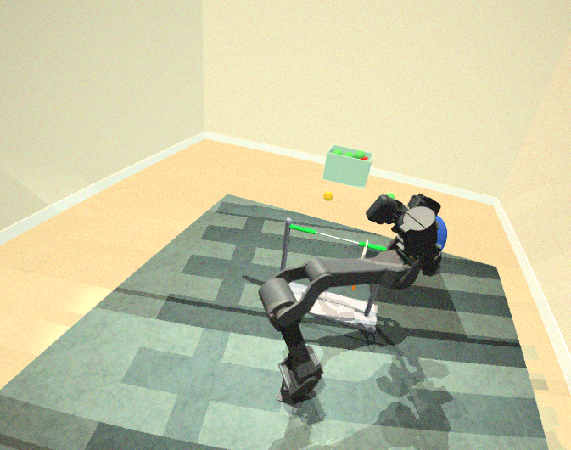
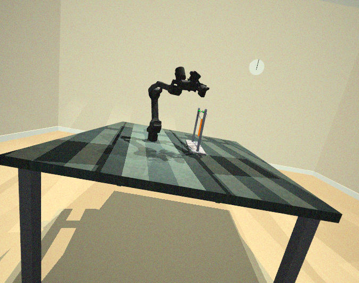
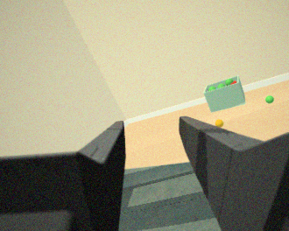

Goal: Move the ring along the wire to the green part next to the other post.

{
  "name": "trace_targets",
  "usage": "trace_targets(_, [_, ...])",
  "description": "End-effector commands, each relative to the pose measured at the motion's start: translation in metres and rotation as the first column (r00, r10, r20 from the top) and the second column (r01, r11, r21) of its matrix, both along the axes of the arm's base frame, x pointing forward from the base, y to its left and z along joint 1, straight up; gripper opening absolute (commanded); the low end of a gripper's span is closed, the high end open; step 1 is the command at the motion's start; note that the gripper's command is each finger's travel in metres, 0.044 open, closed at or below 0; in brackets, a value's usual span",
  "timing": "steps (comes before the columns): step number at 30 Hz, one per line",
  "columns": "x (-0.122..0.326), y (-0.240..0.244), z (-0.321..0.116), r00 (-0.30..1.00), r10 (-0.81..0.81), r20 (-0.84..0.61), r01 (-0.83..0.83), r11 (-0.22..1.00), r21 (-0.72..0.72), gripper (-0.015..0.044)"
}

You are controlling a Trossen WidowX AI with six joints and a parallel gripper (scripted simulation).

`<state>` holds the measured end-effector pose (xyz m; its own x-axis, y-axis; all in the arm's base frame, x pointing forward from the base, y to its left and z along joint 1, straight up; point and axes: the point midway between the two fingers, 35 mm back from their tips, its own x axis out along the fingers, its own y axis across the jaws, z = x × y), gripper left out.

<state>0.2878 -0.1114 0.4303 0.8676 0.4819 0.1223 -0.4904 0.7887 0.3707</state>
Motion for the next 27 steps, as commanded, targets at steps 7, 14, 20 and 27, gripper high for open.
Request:
trace_targets(7, [-0.007, -0.014, -0.078, 0.993, -0.117, -0.030, 0.117, 0.993, -0.017, 0.0160])
trace_targets(14, [-0.020, -0.018, -0.142, 0.976, -0.201, -0.080, 0.199, 0.979, -0.033, 0.0160])
trace_targets(20, [-0.035, -0.014, -0.199, 0.955, -0.266, -0.132, 0.261, 0.964, -0.052, 0.0160])
trace_targets(27, [-0.057, -0.002, -0.263, 0.924, -0.327, -0.197, 0.316, 0.945, -0.082, 0.0160])
